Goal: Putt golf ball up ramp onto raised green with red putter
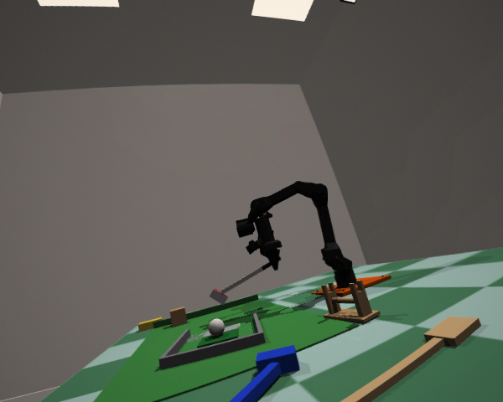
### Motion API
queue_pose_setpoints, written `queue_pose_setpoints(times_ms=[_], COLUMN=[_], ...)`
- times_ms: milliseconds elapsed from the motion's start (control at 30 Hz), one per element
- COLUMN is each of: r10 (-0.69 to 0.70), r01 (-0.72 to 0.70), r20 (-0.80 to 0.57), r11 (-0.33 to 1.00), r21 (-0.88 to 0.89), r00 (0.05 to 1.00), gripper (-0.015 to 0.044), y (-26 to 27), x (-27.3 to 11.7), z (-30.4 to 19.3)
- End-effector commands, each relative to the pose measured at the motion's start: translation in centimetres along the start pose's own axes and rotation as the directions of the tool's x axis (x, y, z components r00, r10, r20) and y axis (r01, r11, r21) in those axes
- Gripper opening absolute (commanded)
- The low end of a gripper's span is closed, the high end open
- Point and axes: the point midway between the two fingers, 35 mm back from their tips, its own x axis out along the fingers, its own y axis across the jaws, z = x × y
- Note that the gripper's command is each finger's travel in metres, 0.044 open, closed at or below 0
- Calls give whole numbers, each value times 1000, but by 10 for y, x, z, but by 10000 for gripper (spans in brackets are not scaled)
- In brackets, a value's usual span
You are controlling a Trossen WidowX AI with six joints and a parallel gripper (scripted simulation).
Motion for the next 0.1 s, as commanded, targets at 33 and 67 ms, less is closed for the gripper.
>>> queue_pose_setpoints(times_ms=[33, 67], r10=[0, 0], r01=[0, 0], r20=[3, 3], r11=[1000, 1000], r21=[0, 0], r00=[1000, 1000], gripper=[0, 0], y=[0, 0], x=[0, 0], z=[1, 1])
